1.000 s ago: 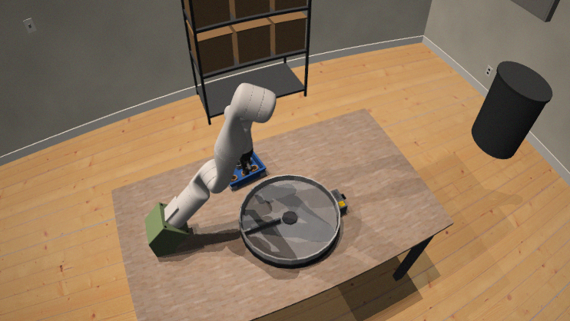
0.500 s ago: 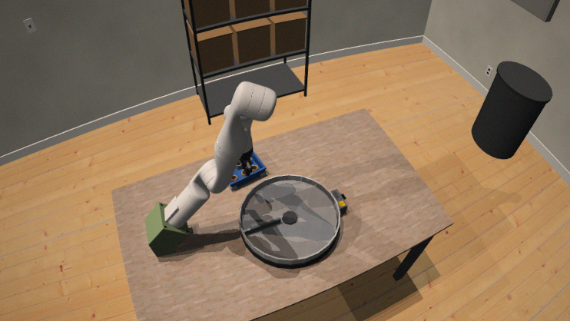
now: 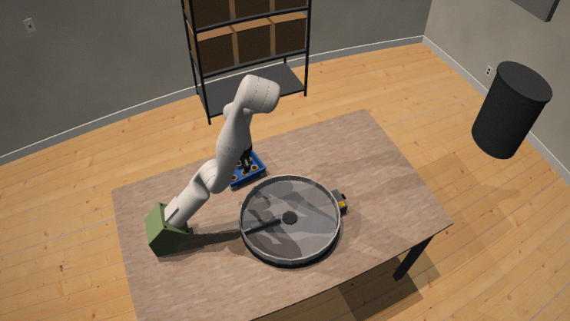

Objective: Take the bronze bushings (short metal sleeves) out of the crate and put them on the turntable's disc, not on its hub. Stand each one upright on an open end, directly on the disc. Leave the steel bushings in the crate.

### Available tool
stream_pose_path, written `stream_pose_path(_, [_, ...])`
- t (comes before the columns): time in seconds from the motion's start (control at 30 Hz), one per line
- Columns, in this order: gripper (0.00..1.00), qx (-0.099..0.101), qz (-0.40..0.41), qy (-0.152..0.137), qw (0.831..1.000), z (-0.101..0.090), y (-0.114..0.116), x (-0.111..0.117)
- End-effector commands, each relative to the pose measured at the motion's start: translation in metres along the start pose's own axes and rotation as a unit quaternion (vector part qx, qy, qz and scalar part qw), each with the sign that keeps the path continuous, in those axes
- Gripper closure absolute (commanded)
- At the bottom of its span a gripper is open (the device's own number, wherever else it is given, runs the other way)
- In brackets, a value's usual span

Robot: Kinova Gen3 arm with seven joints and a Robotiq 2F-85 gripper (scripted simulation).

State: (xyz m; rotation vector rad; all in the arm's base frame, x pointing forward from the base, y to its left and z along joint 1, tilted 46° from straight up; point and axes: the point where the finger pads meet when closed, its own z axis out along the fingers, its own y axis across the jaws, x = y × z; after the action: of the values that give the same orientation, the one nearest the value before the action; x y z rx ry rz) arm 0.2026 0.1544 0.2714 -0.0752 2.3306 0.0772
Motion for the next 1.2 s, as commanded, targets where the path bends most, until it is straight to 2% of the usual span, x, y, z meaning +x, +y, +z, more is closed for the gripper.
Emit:
stream_pose_path(0.0, [0.61,0.01,0.009,0.006,1.0,0.006,-0.001,0.001])
stream_pose_path(0.6, [0.61,0.01,0.092,0.006,0.996,0.029,0.035,-0.001])
stream_pose_path(1.17, [0.61,0.01,0.178,0.005,0.984,0.054,0.074,-0.004])
